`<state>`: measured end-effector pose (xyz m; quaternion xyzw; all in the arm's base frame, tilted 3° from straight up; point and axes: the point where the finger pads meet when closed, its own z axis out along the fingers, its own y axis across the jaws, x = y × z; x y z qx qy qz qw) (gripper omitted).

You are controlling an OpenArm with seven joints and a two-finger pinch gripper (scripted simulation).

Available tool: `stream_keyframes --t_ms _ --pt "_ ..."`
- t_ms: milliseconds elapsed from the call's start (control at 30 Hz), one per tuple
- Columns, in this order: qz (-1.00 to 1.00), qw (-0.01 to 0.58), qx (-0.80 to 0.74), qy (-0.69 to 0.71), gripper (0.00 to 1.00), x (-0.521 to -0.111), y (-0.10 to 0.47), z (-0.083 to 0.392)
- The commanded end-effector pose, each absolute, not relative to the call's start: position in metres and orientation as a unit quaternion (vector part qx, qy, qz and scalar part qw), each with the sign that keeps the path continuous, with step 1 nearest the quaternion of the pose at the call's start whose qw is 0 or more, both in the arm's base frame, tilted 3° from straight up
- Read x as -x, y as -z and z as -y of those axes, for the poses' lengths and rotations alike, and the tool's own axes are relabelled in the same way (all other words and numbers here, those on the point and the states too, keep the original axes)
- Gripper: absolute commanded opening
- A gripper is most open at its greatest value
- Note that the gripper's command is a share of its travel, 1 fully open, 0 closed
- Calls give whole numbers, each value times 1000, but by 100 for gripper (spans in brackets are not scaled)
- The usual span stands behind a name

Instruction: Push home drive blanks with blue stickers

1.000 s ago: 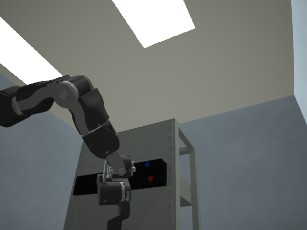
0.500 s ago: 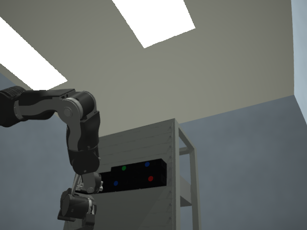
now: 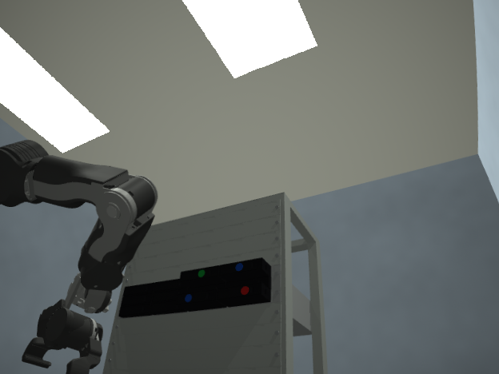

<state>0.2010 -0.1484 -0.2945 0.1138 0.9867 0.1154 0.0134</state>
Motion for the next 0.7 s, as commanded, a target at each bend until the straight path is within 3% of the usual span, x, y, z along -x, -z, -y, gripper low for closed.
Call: stream_keyframes --t_ms 0,667 --pt "-990 12 -111 -92 100 -198 296 151" --pt "-1000 0 -6 -6 100 -163 282 124"
